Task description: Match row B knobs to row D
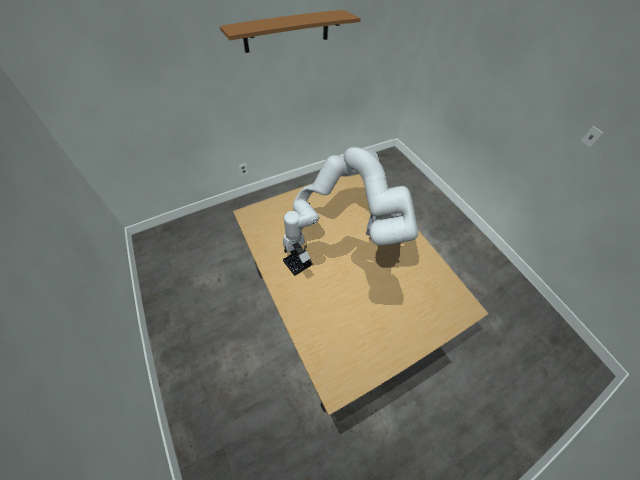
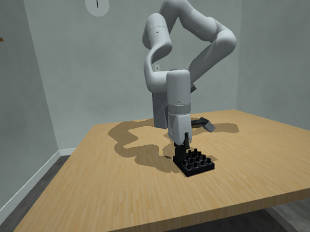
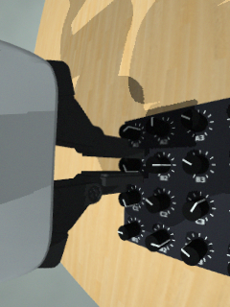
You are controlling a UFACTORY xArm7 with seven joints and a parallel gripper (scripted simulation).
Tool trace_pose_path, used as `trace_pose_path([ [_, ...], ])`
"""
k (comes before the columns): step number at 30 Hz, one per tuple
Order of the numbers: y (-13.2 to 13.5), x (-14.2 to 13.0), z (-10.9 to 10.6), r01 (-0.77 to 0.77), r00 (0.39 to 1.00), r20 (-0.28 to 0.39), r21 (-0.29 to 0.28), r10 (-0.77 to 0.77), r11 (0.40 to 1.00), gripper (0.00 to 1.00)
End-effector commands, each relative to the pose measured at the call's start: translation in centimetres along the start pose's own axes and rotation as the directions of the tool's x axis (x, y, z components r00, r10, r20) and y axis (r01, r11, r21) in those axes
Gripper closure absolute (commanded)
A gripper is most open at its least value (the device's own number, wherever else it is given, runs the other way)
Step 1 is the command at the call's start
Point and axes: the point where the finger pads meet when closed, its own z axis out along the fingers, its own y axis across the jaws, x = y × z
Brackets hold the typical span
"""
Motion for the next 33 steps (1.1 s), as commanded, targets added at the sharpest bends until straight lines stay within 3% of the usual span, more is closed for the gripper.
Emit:
trace_pose_path([
  [1, 0.08, -0.12, -0.11, 0.0, 1.0, 0.003, -0.002, 0.0, 1.0, 0.92],
  [33, 0.08, -0.12, -0.11, 0.013, 1.0, 0.003, -0.002, -0.013, 1.0, 0.92],
])
